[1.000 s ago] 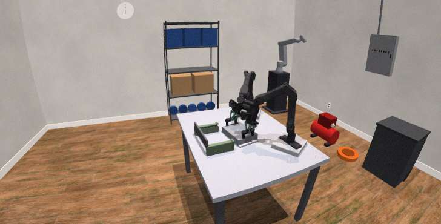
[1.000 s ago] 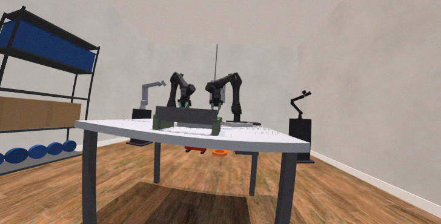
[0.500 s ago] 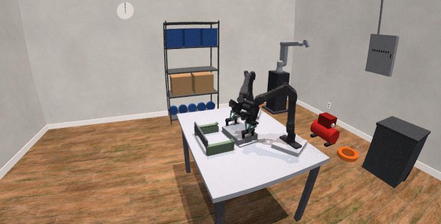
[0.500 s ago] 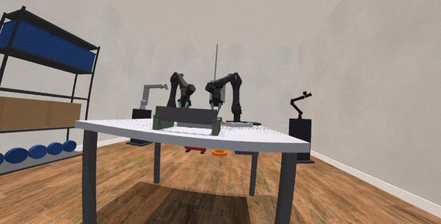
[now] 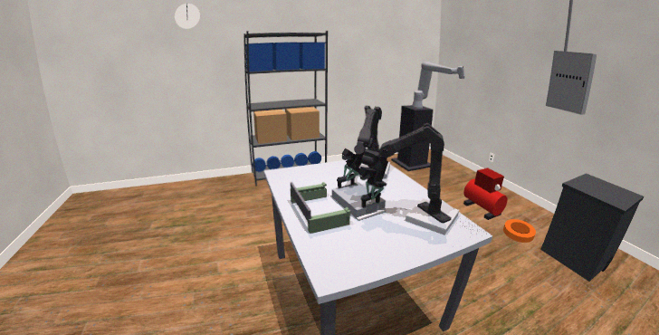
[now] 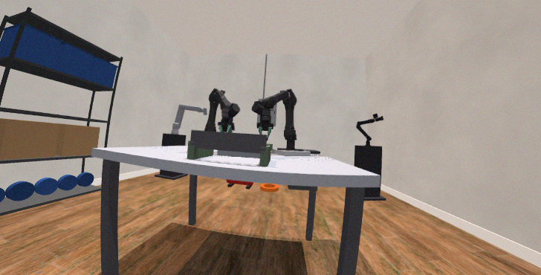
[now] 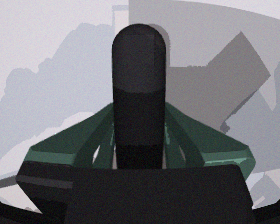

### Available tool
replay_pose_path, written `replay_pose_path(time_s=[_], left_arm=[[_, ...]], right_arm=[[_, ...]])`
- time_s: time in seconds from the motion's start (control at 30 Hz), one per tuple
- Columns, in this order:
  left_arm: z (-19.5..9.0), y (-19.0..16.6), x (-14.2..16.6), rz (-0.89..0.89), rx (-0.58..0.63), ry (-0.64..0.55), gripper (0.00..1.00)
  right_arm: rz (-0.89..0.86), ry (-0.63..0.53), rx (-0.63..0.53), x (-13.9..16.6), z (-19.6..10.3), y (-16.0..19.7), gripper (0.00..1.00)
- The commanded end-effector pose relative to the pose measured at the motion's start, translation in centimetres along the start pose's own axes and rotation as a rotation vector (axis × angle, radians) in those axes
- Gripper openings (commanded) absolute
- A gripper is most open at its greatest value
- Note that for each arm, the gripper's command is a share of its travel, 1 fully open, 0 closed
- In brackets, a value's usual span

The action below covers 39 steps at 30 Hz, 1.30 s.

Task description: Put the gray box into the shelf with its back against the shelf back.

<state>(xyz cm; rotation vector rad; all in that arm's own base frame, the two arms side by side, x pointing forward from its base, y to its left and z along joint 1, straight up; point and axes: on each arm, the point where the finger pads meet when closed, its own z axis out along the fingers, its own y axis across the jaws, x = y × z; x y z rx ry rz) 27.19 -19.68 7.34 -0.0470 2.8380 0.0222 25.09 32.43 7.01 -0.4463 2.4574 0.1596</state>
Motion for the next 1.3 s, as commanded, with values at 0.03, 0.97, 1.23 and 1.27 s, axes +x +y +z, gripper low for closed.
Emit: replay_pose_path(time_s=[0.03, 0.97, 1.23, 1.27], left_arm=[[-2.4, -0.8, -1.9, -0.005, 0.049, -0.074, 0.14], [-4.1, -0.9, -4.1, -0.020, 0.067, -0.131, 0.14], [-4.2, -0.9, -4.3, -0.021, 0.071, -0.135, 0.14], [-4.2, -0.9, -4.3, -0.021, 0.071, -0.135, 0.14]], right_arm=[[0.033, -0.086, -0.028, -3.4, -1.9, 0.6, 0.14], [0.044, -0.139, -0.015, -5.9, -3.2, 0.0, 0.14], [0.046, -0.141, -0.015, -6.0, -3.2, 0.0, 0.14], [0.046, -0.141, -0.015, -6.0, -3.2, 0.0, 0.14]])
